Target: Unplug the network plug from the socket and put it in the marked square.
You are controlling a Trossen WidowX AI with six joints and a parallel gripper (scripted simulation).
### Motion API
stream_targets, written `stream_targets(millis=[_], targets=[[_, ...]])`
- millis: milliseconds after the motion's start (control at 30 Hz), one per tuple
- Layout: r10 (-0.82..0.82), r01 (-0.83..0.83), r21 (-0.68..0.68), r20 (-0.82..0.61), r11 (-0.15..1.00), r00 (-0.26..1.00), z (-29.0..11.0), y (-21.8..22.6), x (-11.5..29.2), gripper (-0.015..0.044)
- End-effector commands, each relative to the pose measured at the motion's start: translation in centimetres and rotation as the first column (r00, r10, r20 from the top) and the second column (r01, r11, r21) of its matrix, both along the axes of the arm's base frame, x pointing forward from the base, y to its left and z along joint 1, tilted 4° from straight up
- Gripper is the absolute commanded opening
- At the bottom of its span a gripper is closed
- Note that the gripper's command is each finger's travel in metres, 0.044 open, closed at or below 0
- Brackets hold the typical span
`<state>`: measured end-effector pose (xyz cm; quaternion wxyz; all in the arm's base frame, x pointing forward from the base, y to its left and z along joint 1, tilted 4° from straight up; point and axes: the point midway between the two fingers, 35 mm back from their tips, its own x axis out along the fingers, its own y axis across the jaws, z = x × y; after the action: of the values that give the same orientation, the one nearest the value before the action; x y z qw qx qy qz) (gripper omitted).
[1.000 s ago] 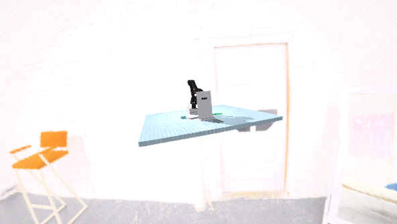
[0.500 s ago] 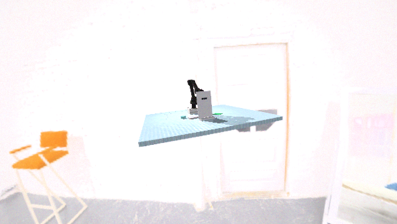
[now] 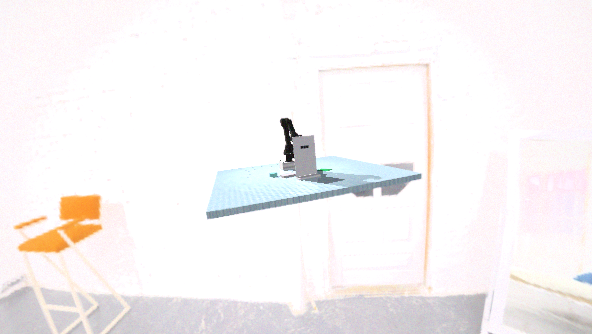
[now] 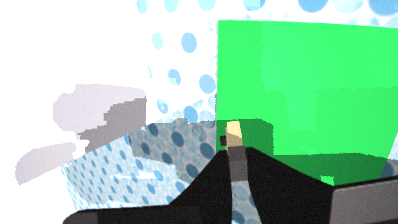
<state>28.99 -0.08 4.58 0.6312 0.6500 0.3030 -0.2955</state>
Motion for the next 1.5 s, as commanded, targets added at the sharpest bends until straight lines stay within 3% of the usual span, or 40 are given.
stream_targets(millis=[0,1467], targets=[[-0.001,0.001,-0.007,-0.007,1.0,1.0,-0.8,-0.1,-0.1,0.0],[0.0,0.0,-0.007,-0.007,1.0,1.0,-4.3,0.2,0.0,0.0]])
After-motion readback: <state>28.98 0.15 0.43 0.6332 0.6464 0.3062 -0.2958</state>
